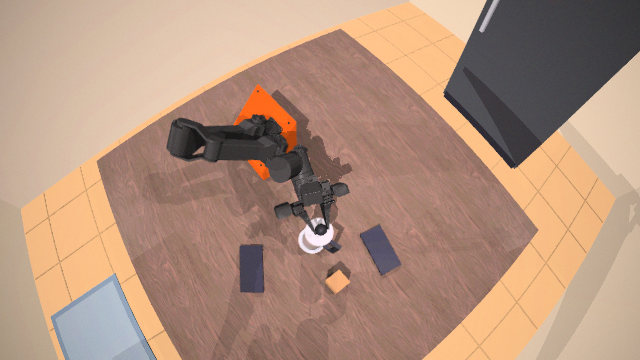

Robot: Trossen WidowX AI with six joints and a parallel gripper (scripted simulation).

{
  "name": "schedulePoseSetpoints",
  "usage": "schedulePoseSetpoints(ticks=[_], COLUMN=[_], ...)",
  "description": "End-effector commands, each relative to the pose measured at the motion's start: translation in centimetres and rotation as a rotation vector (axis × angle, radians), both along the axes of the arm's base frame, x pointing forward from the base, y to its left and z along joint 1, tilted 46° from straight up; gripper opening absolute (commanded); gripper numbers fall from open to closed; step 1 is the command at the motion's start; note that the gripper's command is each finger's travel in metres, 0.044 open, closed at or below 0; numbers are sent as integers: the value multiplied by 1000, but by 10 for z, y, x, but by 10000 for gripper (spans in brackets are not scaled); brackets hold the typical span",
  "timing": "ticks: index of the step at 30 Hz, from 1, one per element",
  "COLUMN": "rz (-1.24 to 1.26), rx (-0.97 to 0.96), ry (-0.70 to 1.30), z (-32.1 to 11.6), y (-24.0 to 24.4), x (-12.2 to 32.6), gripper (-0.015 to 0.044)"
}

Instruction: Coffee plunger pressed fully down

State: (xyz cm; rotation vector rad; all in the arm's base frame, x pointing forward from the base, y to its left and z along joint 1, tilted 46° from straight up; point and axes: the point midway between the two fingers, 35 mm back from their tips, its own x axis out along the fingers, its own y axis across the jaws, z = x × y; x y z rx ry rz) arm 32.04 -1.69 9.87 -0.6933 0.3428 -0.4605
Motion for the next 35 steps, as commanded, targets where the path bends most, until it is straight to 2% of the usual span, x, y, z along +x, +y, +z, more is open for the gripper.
schedulePoseSetpoints(ticks=[1, 10, 20, 27, 35], rz=[0, 0, 6, -8, -9], rx=[0, 0, 32, -1, -2], ry=[2, 2, -22, 16, 15], z=[0, 0, 15, 55, 56], y=[0, 0, 16, 53, 53], x=[0, 0, 2, -27, -29], gripper=[207, 440, 440, 440, 440])
